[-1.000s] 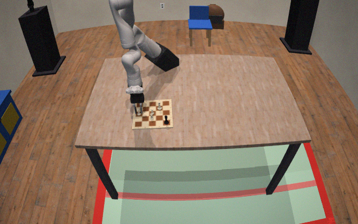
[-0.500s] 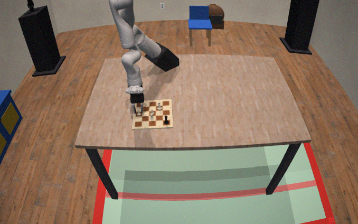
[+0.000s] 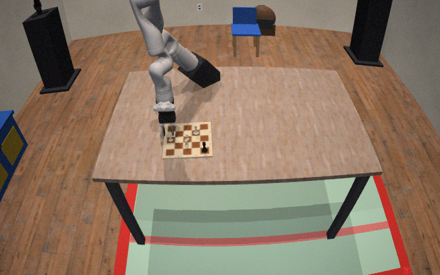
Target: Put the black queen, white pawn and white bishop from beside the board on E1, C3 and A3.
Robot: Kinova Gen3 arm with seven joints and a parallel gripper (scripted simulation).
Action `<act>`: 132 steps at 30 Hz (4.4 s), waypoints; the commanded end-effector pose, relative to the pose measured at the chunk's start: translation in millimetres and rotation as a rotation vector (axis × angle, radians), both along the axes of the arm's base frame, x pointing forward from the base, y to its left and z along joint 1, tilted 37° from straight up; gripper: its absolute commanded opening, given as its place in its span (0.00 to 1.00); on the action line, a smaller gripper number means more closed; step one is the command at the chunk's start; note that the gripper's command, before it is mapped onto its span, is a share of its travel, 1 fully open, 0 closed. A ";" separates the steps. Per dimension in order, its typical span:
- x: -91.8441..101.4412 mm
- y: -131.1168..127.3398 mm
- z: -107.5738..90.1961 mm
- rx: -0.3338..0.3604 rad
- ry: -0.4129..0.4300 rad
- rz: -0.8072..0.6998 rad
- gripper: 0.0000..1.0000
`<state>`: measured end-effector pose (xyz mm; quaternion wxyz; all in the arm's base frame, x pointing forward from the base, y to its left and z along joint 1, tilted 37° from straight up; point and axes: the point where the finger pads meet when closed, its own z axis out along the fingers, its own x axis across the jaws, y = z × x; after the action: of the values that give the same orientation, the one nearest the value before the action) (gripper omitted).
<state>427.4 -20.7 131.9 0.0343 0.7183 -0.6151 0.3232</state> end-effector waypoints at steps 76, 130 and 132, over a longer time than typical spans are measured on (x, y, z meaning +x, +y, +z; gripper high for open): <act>-58.3 68.5 112.8 0.019 -0.008 0.016 1.00; -58.9 69.1 113.9 0.019 -0.008 0.016 1.00; -58.9 69.1 113.9 0.019 -0.008 0.016 1.00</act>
<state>368.3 48.0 245.7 0.0228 0.7220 -0.6128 0.3204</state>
